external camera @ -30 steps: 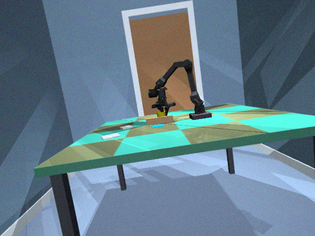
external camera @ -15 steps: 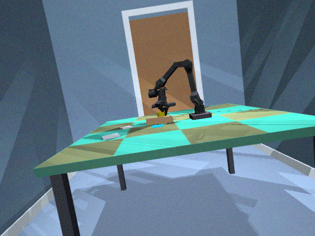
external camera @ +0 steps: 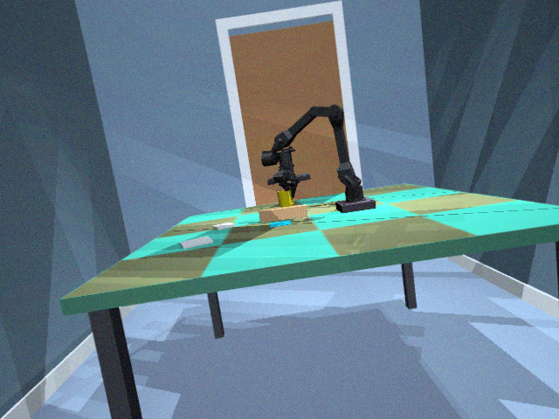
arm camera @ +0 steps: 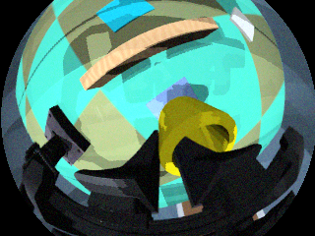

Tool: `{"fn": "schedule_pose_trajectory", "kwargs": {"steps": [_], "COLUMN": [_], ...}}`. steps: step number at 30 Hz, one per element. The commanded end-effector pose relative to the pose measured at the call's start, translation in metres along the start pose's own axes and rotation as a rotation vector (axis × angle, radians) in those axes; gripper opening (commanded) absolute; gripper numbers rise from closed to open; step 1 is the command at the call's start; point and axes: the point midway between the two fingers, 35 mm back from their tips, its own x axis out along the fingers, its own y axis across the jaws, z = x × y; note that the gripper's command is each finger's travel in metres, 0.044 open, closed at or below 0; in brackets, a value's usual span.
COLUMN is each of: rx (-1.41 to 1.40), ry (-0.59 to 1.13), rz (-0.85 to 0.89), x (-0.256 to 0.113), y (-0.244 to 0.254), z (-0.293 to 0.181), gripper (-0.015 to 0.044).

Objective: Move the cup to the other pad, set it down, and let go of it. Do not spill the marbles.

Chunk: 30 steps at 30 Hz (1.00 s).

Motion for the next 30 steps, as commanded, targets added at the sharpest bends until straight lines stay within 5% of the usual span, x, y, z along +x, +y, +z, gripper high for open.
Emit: {"fn": "schedule_pose_trajectory", "kwargs": {"steps": [1, 30], "rx": [-0.003, -0.002], "ry": [-0.005, -0.001], "rz": [-0.008, -0.004], "x": [-0.015, -0.034], "y": [-0.001, 0.001], "z": [0.000, -0.001], "gripper": [0.0000, 0.0000]}}
